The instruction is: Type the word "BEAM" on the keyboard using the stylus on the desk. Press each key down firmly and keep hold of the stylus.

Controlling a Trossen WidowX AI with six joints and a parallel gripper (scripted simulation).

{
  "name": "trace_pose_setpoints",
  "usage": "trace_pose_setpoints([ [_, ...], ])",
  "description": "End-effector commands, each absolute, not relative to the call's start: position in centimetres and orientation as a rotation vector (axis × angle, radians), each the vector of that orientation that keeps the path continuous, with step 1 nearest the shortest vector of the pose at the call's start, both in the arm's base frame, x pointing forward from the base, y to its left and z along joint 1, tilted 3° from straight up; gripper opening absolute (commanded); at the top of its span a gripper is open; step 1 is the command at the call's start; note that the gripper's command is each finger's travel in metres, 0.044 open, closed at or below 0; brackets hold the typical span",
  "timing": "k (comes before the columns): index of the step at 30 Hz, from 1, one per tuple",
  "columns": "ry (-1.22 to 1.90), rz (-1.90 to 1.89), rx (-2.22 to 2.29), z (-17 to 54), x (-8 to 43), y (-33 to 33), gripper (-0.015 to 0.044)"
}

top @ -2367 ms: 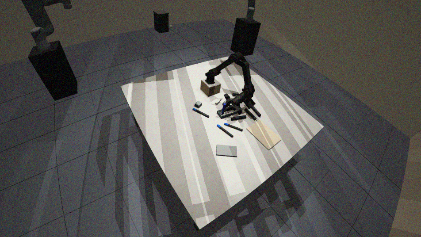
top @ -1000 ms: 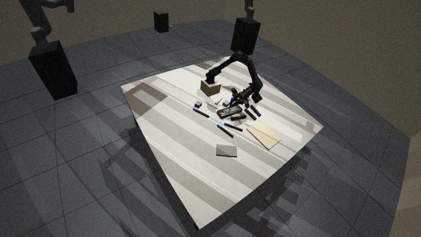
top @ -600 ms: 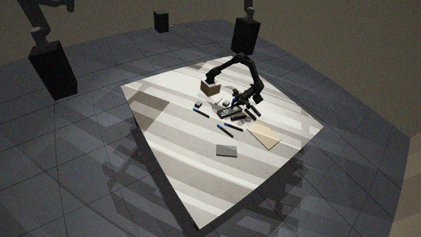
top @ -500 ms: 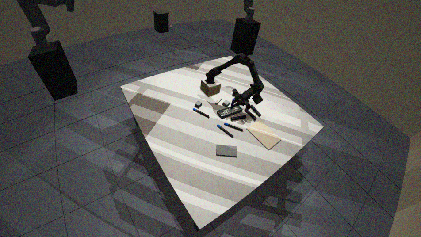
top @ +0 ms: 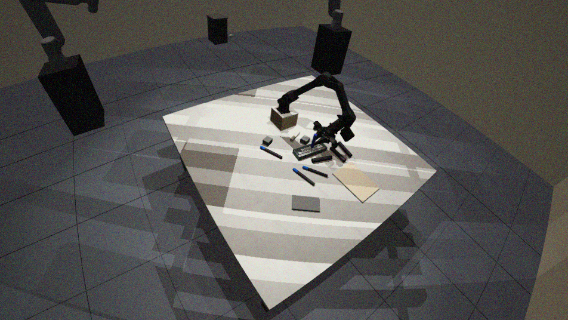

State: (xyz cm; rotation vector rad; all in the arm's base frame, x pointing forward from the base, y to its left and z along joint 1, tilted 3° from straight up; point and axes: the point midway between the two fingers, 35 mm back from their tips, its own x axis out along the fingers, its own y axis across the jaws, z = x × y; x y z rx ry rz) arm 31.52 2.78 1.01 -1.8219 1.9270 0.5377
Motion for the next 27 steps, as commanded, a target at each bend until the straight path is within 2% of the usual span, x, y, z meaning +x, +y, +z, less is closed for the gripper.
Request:
trace_pose_setpoints([
  [1, 1.929, 0.538, -1.814, 0.7, 31.48, 2.84, 0.0081],
  [27, 1.929, 0.538, -1.814, -0.09, 31.49, 2.89, 0.0081],
])
